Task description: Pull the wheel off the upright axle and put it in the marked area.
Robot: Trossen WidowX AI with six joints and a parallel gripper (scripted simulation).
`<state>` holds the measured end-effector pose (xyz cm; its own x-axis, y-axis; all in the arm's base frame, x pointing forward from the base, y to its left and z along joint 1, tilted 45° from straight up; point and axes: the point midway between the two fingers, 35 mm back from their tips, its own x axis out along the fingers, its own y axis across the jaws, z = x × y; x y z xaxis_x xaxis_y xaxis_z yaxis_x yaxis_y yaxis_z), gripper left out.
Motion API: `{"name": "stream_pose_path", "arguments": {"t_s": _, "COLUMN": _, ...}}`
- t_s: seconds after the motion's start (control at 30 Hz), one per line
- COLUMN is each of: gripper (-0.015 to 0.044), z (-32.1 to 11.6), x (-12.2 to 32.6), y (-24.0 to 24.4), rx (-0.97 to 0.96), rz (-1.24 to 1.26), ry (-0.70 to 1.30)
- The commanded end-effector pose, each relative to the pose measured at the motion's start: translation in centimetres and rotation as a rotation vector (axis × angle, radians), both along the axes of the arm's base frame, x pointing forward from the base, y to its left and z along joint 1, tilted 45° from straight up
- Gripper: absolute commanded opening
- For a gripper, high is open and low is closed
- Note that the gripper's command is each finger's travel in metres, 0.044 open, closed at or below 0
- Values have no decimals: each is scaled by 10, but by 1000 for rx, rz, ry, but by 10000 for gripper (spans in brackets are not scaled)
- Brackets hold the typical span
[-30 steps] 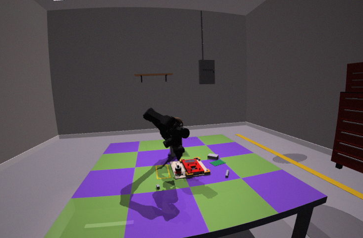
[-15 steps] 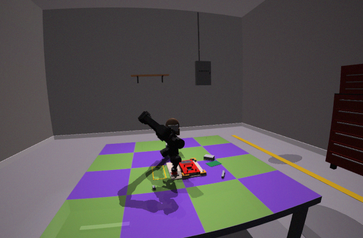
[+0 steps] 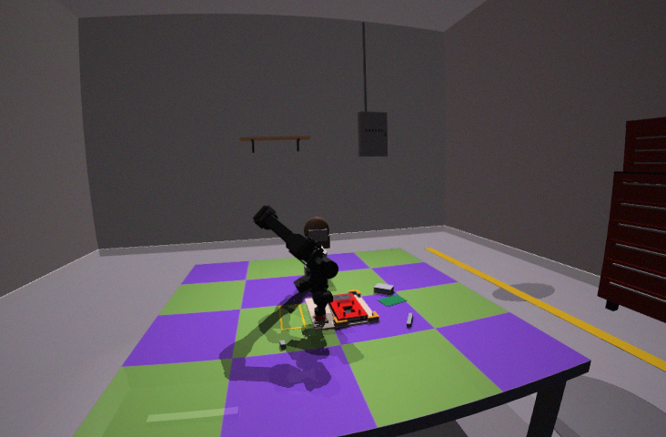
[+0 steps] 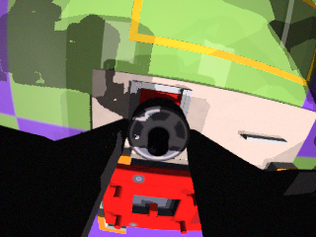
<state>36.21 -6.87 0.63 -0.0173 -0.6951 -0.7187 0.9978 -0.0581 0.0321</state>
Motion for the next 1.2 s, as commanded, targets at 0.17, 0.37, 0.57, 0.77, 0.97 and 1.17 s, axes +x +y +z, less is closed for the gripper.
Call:
{"name": "stream_pose_path", "arguments": {"t_s": 0.17, "gripper": 10, "z": 1, "x": 0, "y": 0, "rx": 0, "rz": -2, "ry": 0}}
{"name": "stream_pose_path", "arguments": {"t_s": 0.37, "gripper": 0, "z": 2, "x": 0, "y": 2, "rx": 0, "rz": -2, "ry": 0}}
{"name": "stream_pose_path", "arguments": {"t_s": 0.57, "gripper": 0, "z": 3, "x": 0, "y": 3, "rx": 0, "rz": -1, "ry": 0}}
{"name": "stream_pose_path", "arguments": {"t_s": 0.77, "gripper": 0, "z": 5, "x": 0, "y": 5, "rx": 0, "rz": -1, "ry": 0}}
{"name": "stream_pose_path", "arguments": {"t_s": 0.97, "gripper": 0, "z": 6, "x": 0, "y": 6, "rx": 0, "rz": 0, "ry": 0}}
{"name": "stream_pose_path", "arguments": {"t_s": 1.17, "gripper": 0, "z": 7, "x": 0, "y": 7, "rx": -1, "rz": 1, "ry": 0}}
